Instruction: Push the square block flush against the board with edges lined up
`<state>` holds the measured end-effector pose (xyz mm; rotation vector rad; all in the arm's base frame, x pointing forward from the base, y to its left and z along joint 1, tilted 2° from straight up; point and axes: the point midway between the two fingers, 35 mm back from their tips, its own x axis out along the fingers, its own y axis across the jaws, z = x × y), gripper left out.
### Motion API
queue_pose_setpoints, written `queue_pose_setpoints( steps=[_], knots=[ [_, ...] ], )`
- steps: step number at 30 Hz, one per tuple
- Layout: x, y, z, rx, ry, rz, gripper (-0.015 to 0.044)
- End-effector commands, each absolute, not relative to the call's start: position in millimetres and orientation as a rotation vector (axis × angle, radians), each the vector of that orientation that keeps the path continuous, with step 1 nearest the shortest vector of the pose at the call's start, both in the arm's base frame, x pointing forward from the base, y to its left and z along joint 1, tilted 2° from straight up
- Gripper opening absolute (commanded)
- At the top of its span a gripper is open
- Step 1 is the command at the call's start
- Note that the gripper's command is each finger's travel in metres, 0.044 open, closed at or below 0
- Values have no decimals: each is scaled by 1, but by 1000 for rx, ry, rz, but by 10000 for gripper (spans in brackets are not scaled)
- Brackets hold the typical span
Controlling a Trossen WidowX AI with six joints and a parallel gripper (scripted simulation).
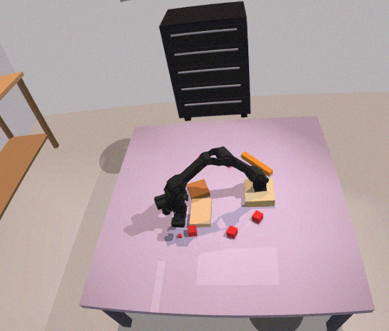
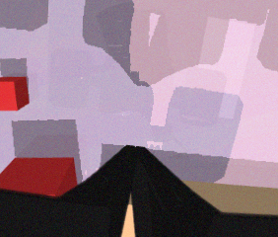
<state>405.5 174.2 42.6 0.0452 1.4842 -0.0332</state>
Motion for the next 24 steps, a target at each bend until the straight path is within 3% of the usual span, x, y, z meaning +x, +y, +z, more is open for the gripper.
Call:
queue_pose_setpoints(
  steps=[1, 24],
  knots=[
    [401, 171, 8, 27, 1519, -41, 0],
    [382, 174, 7, 27, 1521, -41, 0]
  ],
)
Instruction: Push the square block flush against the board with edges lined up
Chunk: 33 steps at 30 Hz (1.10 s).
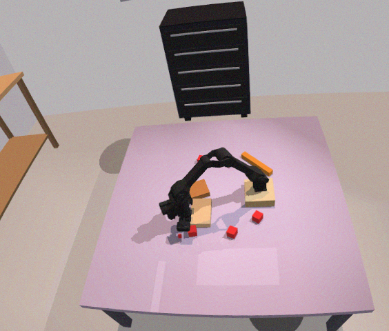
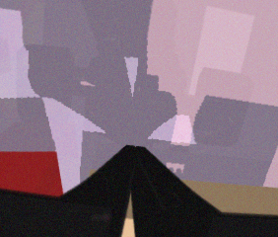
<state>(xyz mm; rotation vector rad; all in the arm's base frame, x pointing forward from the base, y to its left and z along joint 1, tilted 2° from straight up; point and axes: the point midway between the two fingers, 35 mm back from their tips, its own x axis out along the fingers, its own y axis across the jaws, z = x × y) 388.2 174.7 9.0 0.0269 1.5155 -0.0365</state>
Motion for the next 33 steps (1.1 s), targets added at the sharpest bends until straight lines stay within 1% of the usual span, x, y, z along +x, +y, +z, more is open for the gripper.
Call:
queue_pose_setpoints(
  steps=[1, 33],
  knots=[
    [381, 174, 7, 27, 1521, -41, 0],
    [342, 177, 5, 27, 1524, -41, 0]
  ],
)
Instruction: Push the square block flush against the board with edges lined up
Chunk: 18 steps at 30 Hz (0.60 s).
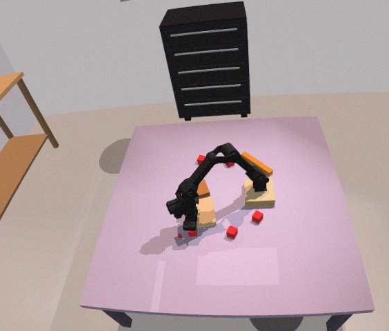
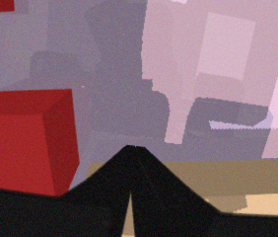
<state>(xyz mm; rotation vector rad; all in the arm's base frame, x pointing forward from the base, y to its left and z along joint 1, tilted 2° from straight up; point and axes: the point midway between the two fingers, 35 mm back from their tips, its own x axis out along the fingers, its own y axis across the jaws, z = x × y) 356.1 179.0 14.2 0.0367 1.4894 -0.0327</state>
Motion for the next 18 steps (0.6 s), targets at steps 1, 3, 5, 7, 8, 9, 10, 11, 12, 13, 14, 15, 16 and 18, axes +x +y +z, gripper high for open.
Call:
queue_pose_setpoints(
  steps=[1, 3, 5, 7, 8, 9, 10, 11, 12, 13, 14, 15, 16, 18],
  knots=[
    [341, 177, 5, 27, 1524, -41, 0],
    [338, 177, 5, 27, 1524, -41, 0],
    [336, 177, 5, 27, 1524, -41, 0],
    [333, 177, 5, 27, 1524, -41, 0],
    [332, 177, 5, 27, 1524, -41, 0],
    [331, 177, 5, 27, 1525, -41, 0],
    [330, 177, 4, 27, 1525, -41, 0],
    [328, 177, 4, 27, 1525, -41, 0],
    [327, 177, 4, 27, 1525, -41, 0],
    [326, 177, 4, 27, 1525, -41, 0],
    [324, 177, 4, 27, 1525, -41, 0],
    [323, 177, 4, 27, 1525, -41, 0],
    [322, 177, 4, 27, 1525, -41, 0],
    [319, 177, 4, 27, 1525, -41, 0]
  ],
)
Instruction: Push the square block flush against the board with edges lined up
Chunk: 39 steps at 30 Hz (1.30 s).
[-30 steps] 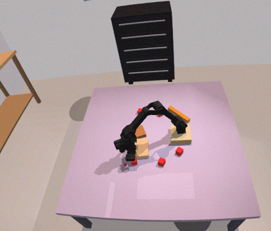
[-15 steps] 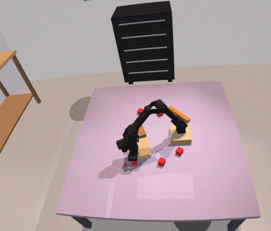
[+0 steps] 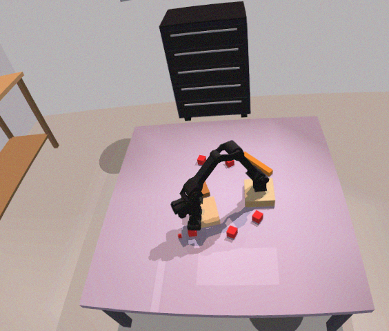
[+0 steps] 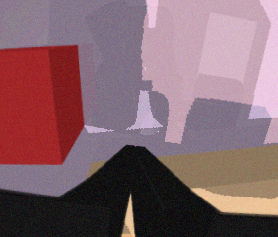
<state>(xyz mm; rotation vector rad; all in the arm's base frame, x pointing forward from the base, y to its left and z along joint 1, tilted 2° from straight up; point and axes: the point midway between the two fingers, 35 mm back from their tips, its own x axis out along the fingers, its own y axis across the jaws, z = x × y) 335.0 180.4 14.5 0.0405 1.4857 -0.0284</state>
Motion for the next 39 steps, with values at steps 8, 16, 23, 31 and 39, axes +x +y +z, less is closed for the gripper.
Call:
queue_pose_setpoints(
  steps=[8, 16, 23, 31, 39],
  knots=[
    [310, 176, 3, 27, 1526, -41, 0],
    [300, 175, 3, 27, 1527, -41, 0],
    [294, 174, 2, 27, 1527, -41, 0],
    [305, 176, 3, 27, 1527, -41, 0],
    [318, 177, 4, 27, 1526, -41, 0]
  ],
)
